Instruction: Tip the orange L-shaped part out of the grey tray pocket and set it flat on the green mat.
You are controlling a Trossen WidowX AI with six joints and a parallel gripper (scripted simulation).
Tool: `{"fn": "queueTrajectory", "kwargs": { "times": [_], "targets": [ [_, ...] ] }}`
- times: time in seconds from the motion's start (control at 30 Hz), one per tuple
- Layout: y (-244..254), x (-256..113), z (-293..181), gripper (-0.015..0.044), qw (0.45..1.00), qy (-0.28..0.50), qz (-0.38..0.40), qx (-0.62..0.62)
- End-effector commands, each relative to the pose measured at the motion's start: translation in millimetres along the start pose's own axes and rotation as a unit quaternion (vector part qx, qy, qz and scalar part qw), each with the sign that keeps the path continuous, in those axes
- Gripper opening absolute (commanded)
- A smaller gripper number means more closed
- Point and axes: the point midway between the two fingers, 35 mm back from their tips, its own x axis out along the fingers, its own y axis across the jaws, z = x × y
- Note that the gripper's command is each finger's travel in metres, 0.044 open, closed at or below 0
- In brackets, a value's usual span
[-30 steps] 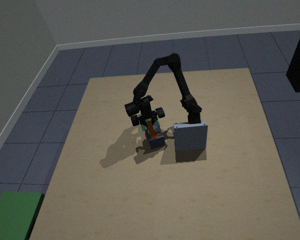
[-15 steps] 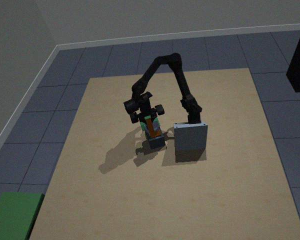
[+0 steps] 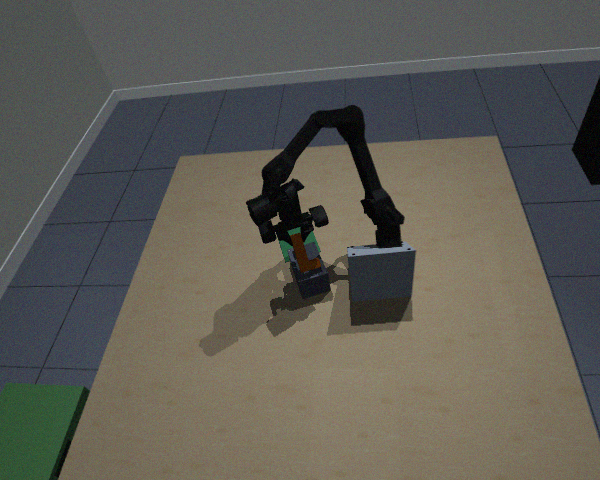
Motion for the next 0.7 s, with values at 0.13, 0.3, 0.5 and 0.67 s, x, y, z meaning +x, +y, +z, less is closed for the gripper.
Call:
{"fn": "queueTrajectory", "kwargs": {
  "times": [0.13, 0.3, 0.5, 0.67],
  "targets": [
    [-1.1, -0.4, 20.9, 0.0, 1.0, 0.002, 0.002, 0.003],
    [-3.7, 1.1, 46.1, 0.0, 1.0, 0.001, 0.002, 0.004],
    [-6.6, 1.2, 74.4, 0.0, 1.0, 0.001, 0.002, 0.004],
    [-8.8, 1.1, 97.7, 0.0, 1.0, 0.0, 0.002, 0.004]
  ]
}}
